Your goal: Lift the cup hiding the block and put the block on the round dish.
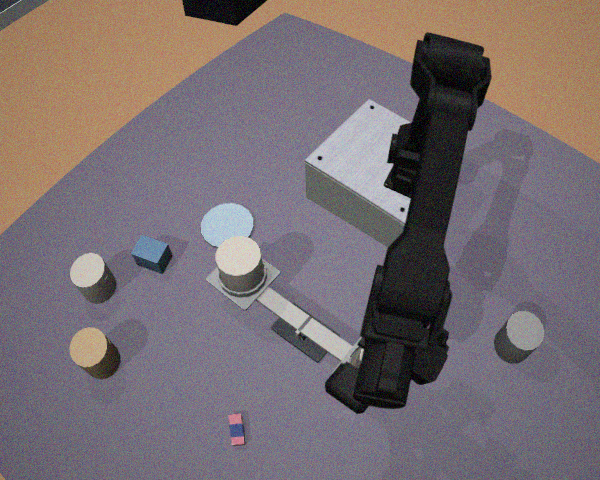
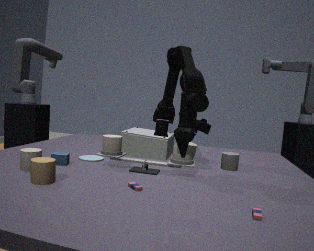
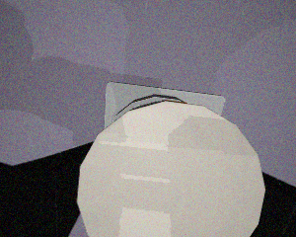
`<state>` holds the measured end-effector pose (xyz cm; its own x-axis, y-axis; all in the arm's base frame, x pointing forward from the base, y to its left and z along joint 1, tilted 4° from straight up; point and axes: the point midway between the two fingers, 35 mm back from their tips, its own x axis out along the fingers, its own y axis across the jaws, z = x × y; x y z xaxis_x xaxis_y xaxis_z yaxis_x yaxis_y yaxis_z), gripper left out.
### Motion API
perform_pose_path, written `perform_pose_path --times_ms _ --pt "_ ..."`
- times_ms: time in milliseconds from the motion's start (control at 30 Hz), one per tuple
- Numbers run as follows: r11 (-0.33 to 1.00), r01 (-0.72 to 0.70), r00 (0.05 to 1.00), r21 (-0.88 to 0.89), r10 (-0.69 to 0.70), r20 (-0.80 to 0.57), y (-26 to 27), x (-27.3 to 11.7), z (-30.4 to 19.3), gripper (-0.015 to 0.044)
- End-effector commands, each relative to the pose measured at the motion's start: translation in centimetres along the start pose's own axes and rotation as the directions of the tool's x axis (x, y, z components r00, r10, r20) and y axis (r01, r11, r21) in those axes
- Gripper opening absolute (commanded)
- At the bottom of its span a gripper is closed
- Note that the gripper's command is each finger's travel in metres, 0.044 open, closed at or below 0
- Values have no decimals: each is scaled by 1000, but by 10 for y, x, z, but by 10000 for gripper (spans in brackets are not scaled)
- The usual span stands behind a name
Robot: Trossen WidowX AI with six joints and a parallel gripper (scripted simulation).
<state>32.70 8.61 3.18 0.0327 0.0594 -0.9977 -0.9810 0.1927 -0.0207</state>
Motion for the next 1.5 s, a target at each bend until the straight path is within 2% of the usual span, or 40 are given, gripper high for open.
perform_pose_path --times_ms 0,1467 --pt "1000 17 1000 -4 -17 10 -4 -10 2 0" --pt "1000 17 1000 -4 -17 9 -3 -65 2 0"
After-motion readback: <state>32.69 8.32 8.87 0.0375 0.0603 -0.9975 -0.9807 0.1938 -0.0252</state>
